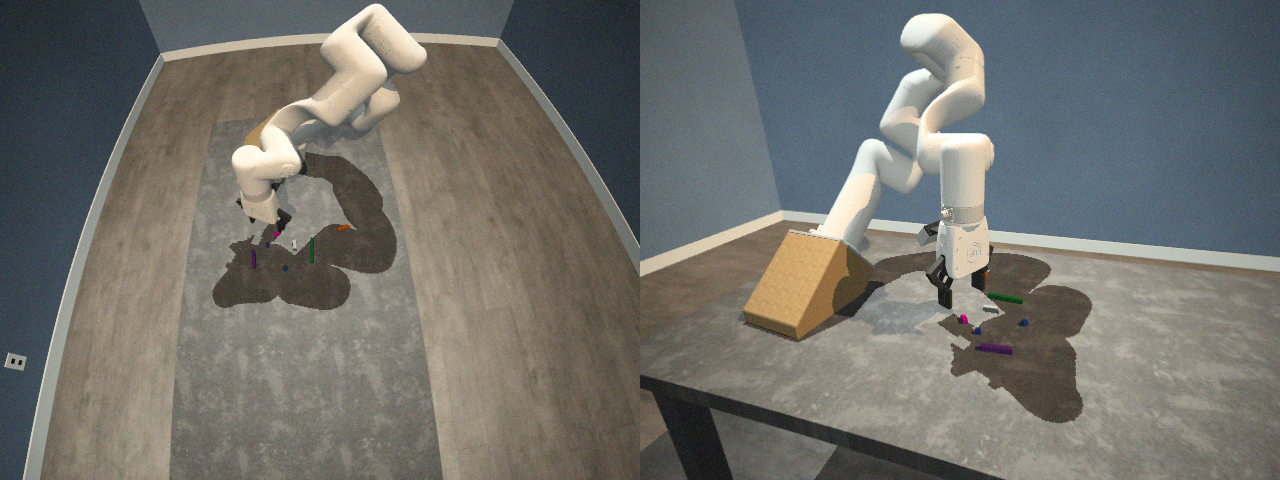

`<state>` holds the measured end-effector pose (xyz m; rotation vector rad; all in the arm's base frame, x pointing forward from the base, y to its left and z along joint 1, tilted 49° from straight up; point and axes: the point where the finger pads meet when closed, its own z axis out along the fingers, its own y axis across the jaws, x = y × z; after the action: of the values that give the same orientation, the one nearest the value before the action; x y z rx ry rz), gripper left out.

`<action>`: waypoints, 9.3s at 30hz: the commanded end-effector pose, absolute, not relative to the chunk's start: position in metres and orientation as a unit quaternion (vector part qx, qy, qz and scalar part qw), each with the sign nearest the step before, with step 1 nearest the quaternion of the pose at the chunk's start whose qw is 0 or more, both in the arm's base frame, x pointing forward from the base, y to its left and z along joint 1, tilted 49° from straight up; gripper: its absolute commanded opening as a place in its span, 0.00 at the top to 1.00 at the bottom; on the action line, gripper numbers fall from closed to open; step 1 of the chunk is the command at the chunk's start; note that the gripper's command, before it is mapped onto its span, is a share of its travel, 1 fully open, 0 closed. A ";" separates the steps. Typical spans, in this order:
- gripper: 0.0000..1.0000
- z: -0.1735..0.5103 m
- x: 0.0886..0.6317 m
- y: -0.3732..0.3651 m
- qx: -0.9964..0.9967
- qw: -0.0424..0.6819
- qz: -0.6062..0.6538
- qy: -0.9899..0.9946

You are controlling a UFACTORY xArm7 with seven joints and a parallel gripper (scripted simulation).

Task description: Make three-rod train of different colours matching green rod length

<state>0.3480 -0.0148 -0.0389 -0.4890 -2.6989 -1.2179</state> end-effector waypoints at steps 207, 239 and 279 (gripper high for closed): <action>0.00 0.021 0.342 0.036 0.393 -0.186 -0.366 -0.823; 0.00 0.050 0.338 0.062 0.674 -0.311 -0.269 -0.613; 0.00 0.050 0.338 0.062 0.674 -0.311 -0.269 -0.613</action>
<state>0.3371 0.0633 0.0499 2.6784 -2.4301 -1.0735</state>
